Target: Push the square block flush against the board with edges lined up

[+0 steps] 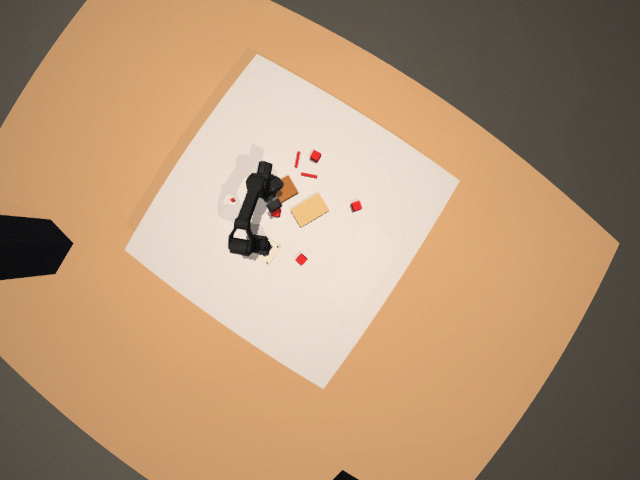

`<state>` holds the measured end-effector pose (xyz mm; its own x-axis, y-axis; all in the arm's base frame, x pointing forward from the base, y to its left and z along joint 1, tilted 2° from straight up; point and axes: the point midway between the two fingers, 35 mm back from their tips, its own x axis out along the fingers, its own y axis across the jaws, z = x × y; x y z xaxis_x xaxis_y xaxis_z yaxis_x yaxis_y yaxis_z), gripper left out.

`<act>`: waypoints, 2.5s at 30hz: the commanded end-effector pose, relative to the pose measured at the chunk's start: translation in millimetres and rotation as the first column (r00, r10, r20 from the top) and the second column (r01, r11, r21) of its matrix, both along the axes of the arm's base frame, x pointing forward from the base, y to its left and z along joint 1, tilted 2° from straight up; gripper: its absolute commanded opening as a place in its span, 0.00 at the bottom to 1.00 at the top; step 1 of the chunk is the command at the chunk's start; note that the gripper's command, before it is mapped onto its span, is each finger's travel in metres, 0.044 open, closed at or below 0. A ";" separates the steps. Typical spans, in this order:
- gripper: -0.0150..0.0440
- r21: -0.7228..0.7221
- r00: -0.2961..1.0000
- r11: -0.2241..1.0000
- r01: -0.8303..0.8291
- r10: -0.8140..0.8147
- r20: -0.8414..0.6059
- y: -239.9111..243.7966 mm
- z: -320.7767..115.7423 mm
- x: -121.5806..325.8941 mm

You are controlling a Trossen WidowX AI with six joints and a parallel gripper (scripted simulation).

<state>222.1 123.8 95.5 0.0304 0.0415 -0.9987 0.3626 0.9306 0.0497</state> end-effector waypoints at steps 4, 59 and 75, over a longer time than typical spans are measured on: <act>0.25 -0.004 1.000 1.000 0.012 -0.012 -0.006 0.3 -50.5 -0.9; 0.25 -0.005 1.000 1.000 0.012 -0.012 -0.004 -6.3 -49.4 20.3; 0.25 -0.004 1.000 1.000 0.012 -0.012 -0.006 2.6 -50.4 -4.4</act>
